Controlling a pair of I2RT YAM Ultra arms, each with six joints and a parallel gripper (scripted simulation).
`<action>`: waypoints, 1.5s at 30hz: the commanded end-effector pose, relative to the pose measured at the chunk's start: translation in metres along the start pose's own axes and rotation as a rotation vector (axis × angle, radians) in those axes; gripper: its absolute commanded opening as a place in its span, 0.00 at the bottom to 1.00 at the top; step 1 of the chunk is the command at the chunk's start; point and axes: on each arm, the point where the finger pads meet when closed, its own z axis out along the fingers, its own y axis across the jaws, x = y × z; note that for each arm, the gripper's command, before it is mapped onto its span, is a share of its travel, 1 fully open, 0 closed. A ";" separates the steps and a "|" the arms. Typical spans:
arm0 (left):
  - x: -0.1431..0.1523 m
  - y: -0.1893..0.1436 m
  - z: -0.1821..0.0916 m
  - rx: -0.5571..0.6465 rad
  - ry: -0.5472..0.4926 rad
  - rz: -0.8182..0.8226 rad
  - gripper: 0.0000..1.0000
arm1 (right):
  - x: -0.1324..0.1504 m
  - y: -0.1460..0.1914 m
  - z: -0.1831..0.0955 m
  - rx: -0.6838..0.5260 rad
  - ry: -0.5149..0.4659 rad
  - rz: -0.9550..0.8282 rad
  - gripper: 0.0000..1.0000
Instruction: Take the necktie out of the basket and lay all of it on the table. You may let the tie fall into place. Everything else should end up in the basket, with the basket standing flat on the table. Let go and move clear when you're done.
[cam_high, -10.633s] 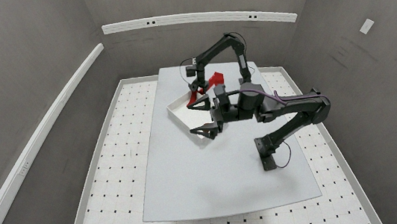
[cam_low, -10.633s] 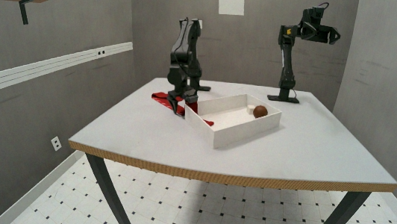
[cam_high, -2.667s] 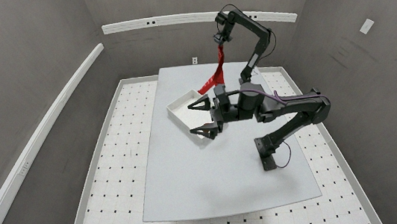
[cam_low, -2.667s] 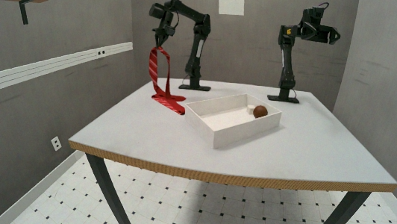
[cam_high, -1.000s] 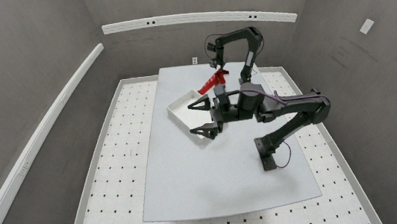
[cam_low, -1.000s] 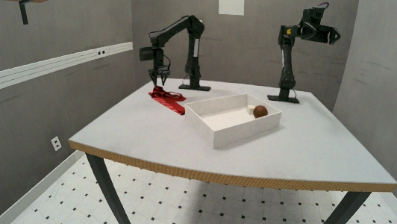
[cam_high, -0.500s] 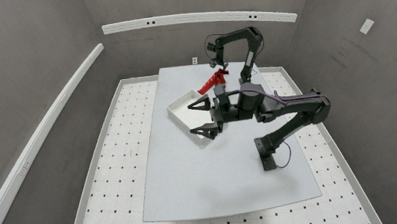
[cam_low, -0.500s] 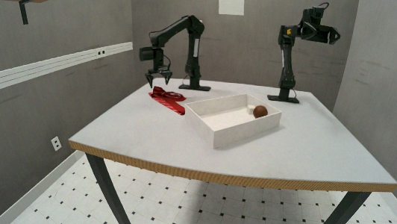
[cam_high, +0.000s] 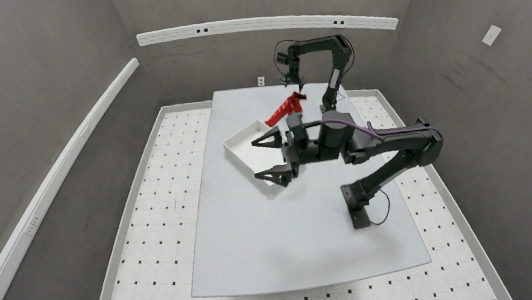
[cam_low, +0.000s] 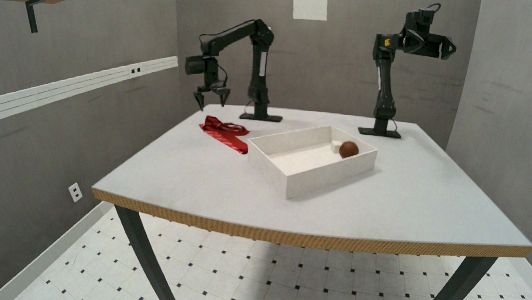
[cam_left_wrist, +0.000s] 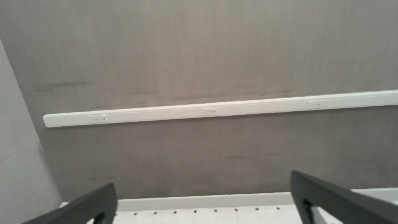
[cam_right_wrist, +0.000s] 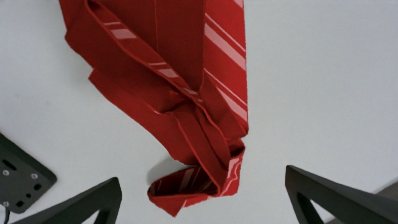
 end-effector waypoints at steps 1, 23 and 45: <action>0.000 0.000 0.000 0.000 0.000 0.000 1.00 | -0.001 0.004 -0.029 0.000 -0.003 -0.005 1.00; 0.000 0.000 0.000 0.000 0.000 0.000 1.00 | -0.008 0.002 -0.072 0.023 -0.048 0.018 1.00; 0.000 0.000 0.000 0.000 0.000 0.000 1.00 | -0.065 -0.013 -0.131 0.199 -0.400 0.199 1.00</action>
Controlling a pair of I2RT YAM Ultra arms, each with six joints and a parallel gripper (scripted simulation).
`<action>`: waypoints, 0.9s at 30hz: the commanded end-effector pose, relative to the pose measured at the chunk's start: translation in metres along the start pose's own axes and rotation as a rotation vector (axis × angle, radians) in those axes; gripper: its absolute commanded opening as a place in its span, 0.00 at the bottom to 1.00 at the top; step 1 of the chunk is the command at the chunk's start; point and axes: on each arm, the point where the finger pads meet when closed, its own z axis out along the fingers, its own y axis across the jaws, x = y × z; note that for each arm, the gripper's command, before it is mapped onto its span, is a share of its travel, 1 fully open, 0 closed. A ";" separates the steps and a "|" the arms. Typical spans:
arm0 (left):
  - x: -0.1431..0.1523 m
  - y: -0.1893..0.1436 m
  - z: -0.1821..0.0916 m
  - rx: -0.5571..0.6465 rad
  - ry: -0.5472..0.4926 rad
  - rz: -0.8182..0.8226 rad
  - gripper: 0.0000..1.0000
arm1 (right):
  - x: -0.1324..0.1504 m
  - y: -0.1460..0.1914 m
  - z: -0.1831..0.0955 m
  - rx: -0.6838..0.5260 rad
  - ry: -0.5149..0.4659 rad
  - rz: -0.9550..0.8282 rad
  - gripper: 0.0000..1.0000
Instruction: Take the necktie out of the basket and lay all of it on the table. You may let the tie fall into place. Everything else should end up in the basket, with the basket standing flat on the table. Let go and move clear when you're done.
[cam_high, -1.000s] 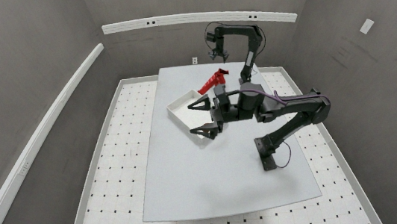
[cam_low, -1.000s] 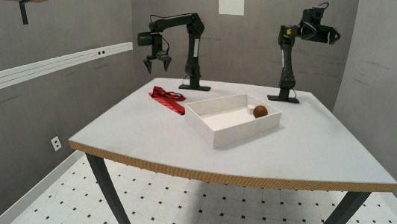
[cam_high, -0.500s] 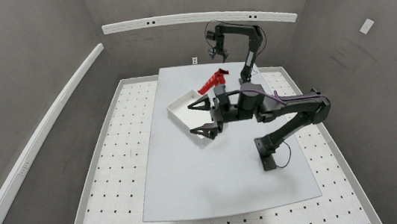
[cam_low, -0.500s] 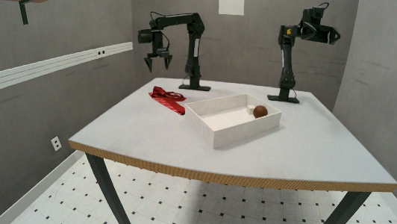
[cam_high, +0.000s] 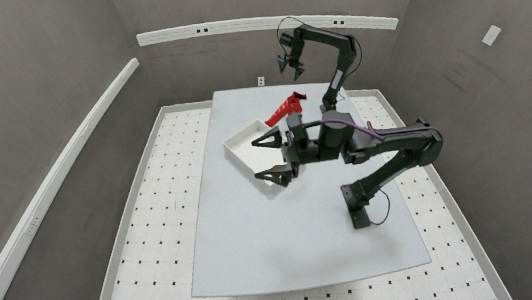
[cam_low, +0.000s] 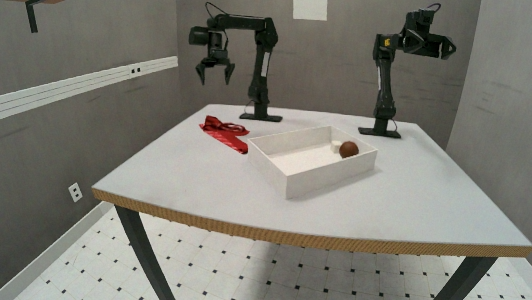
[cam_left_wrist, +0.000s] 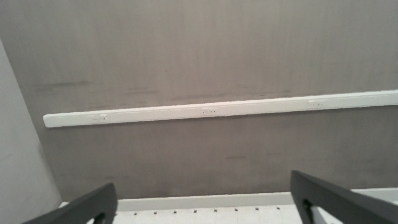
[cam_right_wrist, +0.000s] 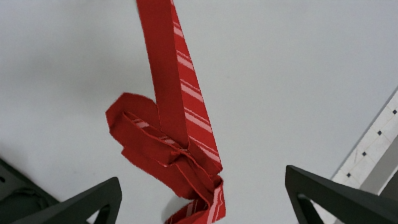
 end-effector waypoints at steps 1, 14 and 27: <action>0.000 0.000 0.000 0.000 0.000 0.000 1.00 | -0.026 -0.006 -0.018 0.077 -0.123 0.061 1.00; 0.000 0.000 0.000 0.000 0.000 0.000 1.00 | -0.102 -0.018 -0.056 0.260 -0.489 0.245 1.00; 0.000 0.000 0.000 0.000 0.000 0.000 1.00 | -0.165 -0.029 -0.088 0.409 -0.789 0.396 1.00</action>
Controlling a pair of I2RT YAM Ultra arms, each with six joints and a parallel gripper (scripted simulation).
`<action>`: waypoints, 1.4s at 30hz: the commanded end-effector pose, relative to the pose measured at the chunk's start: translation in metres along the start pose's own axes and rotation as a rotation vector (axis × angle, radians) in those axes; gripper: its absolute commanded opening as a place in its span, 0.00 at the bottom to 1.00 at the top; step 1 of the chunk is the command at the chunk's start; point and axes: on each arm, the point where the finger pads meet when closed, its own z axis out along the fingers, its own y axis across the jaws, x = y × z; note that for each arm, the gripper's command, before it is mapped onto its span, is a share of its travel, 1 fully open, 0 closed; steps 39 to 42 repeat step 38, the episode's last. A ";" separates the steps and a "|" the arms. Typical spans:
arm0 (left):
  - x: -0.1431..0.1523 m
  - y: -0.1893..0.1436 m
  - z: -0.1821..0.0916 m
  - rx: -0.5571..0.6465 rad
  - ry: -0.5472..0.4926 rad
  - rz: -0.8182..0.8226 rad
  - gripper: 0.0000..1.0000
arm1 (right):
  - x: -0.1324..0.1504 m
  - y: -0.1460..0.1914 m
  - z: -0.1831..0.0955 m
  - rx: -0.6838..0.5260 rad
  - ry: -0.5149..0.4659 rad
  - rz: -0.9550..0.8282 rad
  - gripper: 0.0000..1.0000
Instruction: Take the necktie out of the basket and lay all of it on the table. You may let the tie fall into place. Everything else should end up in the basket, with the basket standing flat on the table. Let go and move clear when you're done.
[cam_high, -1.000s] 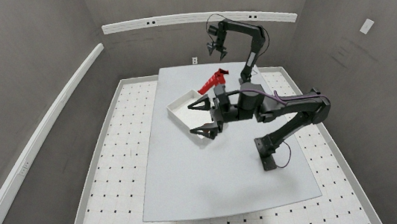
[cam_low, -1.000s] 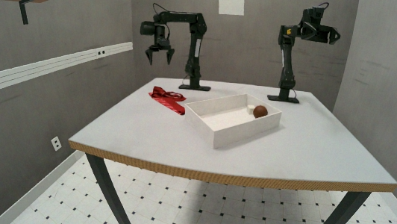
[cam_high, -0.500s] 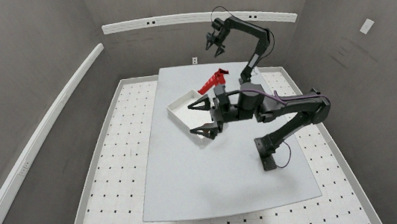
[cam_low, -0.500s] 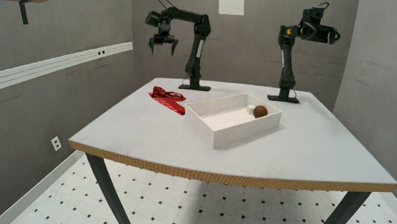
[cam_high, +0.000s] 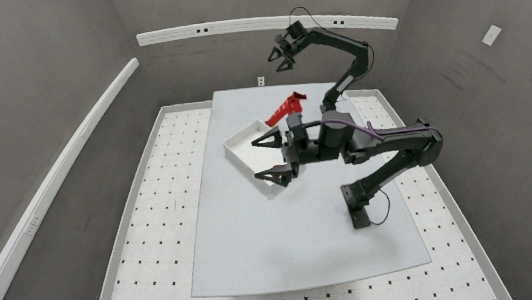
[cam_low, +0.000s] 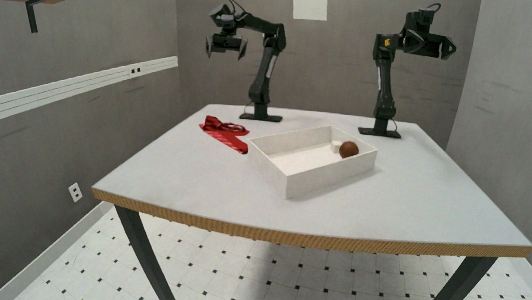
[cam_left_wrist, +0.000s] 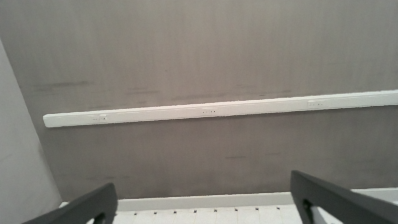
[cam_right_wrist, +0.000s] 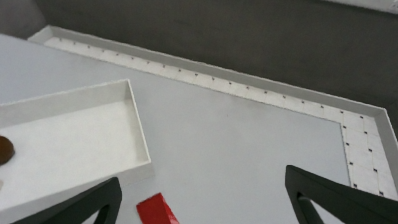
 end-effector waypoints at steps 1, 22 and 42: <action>0.000 0.000 0.000 0.000 0.000 0.000 1.00 | -0.038 -0.007 0.003 0.154 -0.186 0.087 1.00; 0.000 0.000 0.000 0.000 0.000 0.000 1.00 | -0.108 0.001 0.016 0.304 -0.495 0.233 1.00; 0.000 0.000 0.000 0.000 0.000 0.000 1.00 | -0.112 0.002 0.017 0.313 -0.513 0.241 1.00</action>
